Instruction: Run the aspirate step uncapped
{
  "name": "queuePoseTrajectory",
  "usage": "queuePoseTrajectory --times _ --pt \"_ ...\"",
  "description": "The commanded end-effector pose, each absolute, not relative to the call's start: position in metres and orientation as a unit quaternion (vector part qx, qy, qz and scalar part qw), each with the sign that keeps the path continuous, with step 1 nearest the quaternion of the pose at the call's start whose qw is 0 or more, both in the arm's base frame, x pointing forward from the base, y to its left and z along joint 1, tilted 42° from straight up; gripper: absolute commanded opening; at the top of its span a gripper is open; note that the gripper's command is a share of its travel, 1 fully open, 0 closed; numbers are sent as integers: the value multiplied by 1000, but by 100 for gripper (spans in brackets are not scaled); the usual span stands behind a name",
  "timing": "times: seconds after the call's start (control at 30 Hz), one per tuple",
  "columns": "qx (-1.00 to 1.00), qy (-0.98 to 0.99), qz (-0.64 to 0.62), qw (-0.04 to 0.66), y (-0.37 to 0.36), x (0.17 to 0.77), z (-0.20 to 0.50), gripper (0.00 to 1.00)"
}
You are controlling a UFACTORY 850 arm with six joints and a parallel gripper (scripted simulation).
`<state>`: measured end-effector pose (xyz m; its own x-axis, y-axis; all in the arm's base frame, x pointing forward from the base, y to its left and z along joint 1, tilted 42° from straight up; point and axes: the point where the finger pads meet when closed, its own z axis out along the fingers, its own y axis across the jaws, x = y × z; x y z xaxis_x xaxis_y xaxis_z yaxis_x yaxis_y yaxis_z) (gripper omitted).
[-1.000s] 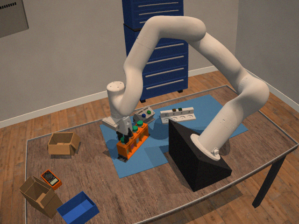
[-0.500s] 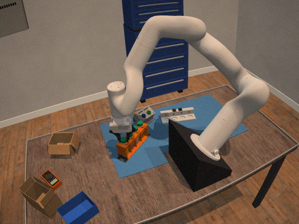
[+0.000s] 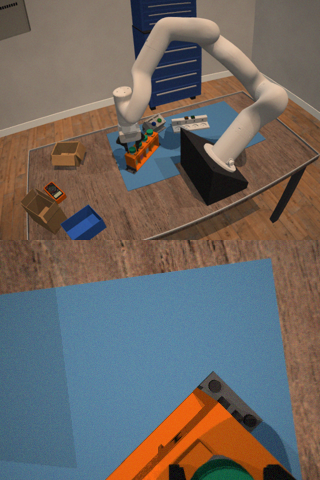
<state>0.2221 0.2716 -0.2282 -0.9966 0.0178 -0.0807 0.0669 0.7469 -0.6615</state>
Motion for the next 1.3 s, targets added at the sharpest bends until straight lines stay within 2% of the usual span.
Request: queuePoseTrajectory --times 0.0,0.13,0.4,0.57,0.9,1.27 --pt "23 934 -354 35 273 222 -228 46" --pt "23 934 -354 35 273 222 -228 46" --pt "251 900 -335 121 273 222 -228 46" --pt "290 888 -329 135 273 222 -228 46" --pt "531 769 -278 223 273 222 -228 46" --pt "677 645 -226 275 273 222 -228 46"
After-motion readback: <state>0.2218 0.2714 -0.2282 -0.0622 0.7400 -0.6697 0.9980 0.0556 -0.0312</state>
